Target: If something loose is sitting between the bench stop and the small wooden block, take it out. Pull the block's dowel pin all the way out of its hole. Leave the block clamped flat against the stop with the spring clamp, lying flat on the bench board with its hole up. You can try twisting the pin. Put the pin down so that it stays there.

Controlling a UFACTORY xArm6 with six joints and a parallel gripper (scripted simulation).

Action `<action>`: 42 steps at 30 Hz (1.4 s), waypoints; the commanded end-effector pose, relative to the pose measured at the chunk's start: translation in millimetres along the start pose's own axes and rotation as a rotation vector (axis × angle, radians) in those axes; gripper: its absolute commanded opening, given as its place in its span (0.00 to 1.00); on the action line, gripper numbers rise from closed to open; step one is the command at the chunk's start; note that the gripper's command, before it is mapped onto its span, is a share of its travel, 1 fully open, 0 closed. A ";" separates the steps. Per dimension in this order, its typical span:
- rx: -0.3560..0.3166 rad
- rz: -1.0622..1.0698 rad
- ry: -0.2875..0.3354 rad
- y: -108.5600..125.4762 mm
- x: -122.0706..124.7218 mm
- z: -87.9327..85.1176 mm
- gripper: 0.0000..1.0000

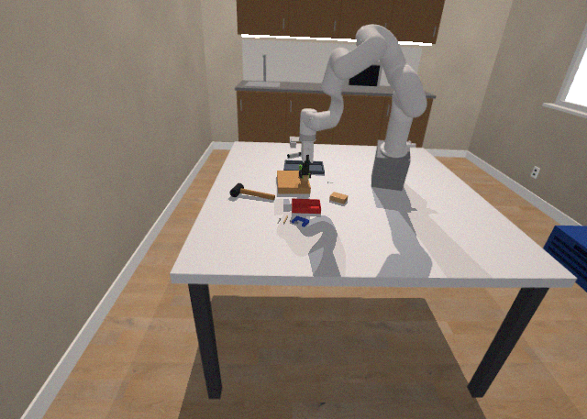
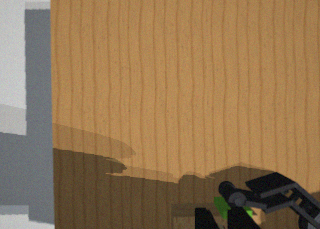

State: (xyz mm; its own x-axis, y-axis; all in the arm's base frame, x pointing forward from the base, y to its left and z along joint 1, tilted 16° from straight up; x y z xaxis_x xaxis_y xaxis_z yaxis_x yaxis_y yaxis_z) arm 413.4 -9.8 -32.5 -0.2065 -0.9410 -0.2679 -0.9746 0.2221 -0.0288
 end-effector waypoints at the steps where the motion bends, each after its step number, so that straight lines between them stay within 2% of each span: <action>1: 0.003 0.000 -0.001 -1.1 -0.3 -0.7 0.08; 4: 0.003 0.000 -0.001 -1.1 -0.3 -0.7 0.08; 5: 0.003 0.000 -0.001 -1.1 -0.3 -0.7 0.00; 42: 0.003 0.000 -0.001 -1.1 -0.3 -0.6 0.00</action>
State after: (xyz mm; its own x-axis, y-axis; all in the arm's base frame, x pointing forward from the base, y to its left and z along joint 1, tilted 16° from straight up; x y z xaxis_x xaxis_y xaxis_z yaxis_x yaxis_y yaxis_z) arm 413.4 -9.7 -32.7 -0.2064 -0.9411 -0.2680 -0.9746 0.2220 -0.0289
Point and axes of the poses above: the point where the finger pads meet when closed, its own z axis out along the fingers, its own x axis across the jaws, y = z × x, the point moved 5 cm from there along -z, back along the fingers, and after that the axes turned 12 degrees about z, right-handed, at the moved point
